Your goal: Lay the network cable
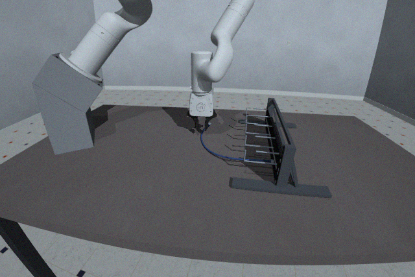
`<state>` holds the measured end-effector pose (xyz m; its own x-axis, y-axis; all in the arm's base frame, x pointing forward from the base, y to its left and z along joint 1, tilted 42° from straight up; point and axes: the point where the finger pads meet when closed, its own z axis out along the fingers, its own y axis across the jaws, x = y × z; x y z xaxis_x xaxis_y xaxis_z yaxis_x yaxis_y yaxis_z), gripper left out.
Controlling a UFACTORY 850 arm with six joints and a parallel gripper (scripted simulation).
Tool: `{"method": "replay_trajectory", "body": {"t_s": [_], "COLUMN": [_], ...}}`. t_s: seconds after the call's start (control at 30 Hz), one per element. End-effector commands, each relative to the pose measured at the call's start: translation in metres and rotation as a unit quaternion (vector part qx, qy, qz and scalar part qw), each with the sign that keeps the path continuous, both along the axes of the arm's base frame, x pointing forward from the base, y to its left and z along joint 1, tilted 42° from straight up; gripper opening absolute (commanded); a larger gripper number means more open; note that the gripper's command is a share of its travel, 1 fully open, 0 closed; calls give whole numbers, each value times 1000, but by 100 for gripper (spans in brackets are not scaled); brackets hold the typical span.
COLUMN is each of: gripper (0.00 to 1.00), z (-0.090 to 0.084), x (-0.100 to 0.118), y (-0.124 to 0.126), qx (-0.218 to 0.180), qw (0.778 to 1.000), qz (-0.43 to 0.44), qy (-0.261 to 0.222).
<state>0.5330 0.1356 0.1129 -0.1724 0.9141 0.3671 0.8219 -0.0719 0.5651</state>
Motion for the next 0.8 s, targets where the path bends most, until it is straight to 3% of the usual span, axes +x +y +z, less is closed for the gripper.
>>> {"method": "replay_trajectory", "body": {"t_s": [0.0,0.77], "gripper": [35,35], "z": [-9,-13], "x": [8,11], "y": [5,7], "qx": [0,0], "qw": [1000,1000], "qz": [0,0], "qy": [-1,-1]}}
